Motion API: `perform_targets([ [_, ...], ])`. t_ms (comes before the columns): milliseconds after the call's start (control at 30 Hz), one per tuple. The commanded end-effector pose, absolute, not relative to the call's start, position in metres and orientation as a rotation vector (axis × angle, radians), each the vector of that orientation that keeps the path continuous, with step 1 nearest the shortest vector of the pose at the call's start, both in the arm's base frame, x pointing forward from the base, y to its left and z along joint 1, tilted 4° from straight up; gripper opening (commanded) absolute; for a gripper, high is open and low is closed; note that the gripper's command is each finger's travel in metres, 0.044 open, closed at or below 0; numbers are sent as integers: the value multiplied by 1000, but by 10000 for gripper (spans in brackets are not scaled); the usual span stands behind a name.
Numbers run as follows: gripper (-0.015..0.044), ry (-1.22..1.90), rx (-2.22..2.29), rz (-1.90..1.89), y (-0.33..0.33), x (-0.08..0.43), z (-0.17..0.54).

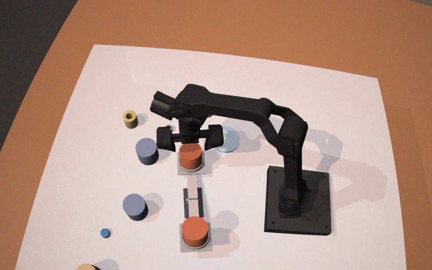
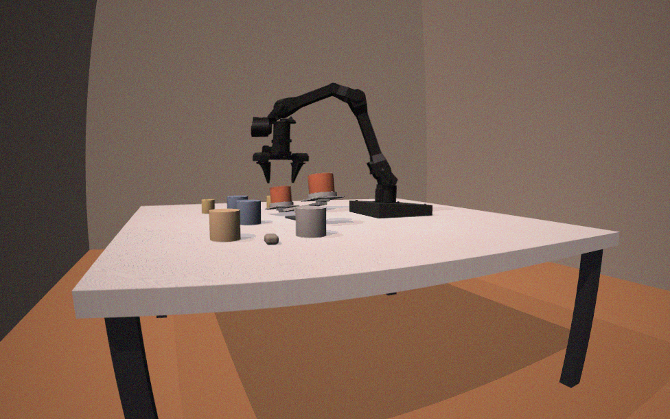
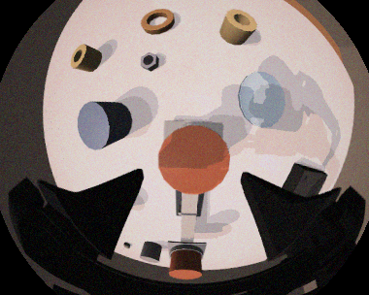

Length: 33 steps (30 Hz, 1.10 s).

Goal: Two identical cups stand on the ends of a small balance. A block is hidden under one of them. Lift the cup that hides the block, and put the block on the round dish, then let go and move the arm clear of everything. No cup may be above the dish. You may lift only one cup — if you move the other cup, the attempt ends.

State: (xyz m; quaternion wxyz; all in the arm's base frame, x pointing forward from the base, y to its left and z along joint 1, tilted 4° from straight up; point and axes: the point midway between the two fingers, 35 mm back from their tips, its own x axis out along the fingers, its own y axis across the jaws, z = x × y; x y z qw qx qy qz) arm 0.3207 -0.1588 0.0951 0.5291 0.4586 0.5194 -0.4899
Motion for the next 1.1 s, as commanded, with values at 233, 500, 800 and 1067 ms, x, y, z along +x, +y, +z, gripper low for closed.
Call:
perform_targets([
  [233, 440, 1244, 1094, -1180, -161, 321, 74],
  [500, 440, 1244, 1094, -1180, -161, 320, 62],
  [800, 440, 1244, 1094, -1180, -161, 319, 47],
  [1067, 440, 1244, 1094, -1180, -161, 318, 36],
])
